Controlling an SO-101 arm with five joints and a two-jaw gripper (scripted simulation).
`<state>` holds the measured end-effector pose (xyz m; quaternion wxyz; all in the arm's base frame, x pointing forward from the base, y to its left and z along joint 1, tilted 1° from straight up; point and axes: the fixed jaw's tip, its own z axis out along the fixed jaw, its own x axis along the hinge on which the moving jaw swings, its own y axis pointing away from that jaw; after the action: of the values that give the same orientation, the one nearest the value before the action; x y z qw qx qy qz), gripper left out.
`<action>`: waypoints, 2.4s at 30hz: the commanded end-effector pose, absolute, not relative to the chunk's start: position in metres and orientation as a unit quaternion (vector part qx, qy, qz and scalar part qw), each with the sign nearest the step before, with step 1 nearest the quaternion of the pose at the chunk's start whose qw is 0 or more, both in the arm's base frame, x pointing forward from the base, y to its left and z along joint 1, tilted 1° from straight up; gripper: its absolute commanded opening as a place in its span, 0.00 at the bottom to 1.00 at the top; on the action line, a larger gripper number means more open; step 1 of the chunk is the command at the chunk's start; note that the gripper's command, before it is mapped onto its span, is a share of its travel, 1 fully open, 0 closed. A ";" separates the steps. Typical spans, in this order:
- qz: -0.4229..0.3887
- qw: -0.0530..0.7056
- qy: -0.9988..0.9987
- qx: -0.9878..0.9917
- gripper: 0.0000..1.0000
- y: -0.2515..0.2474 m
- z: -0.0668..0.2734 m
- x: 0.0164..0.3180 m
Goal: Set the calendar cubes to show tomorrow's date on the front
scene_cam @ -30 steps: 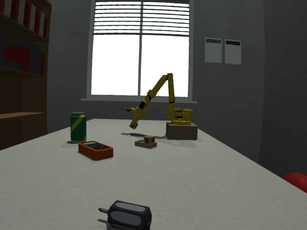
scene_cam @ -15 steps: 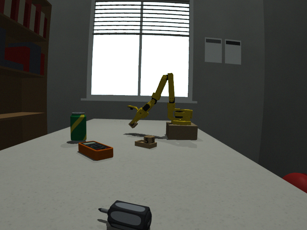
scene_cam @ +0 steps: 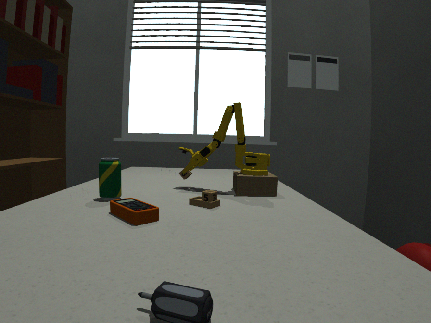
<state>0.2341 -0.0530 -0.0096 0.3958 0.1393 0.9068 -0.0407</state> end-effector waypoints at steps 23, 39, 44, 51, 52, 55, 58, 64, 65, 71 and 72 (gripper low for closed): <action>-0.058 0.528 0.839 0.119 0.00 -0.052 -0.012 0.236; -0.061 0.552 0.823 0.116 0.00 -0.052 -0.010 0.233; -0.061 0.552 0.823 0.116 0.00 -0.052 -0.010 0.233; -0.061 0.552 0.823 0.116 0.00 -0.052 -0.010 0.233; -0.061 0.552 0.823 0.116 0.00 -0.052 -0.010 0.233; -0.061 0.552 0.823 0.116 0.00 -0.052 -0.010 0.233; -0.068 0.551 0.824 0.112 0.00 -0.053 -0.010 0.231; -0.068 0.551 0.824 0.112 0.00 -0.053 -0.010 0.231; -0.068 0.551 0.824 0.112 0.00 -0.053 -0.010 0.231; -0.068 0.551 0.824 0.112 0.00 -0.053 -0.010 0.231; -0.068 0.551 0.824 0.112 0.00 -0.053 -0.010 0.231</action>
<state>0.2329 -0.0526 -0.0096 0.5507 0.1139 0.8244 -0.0648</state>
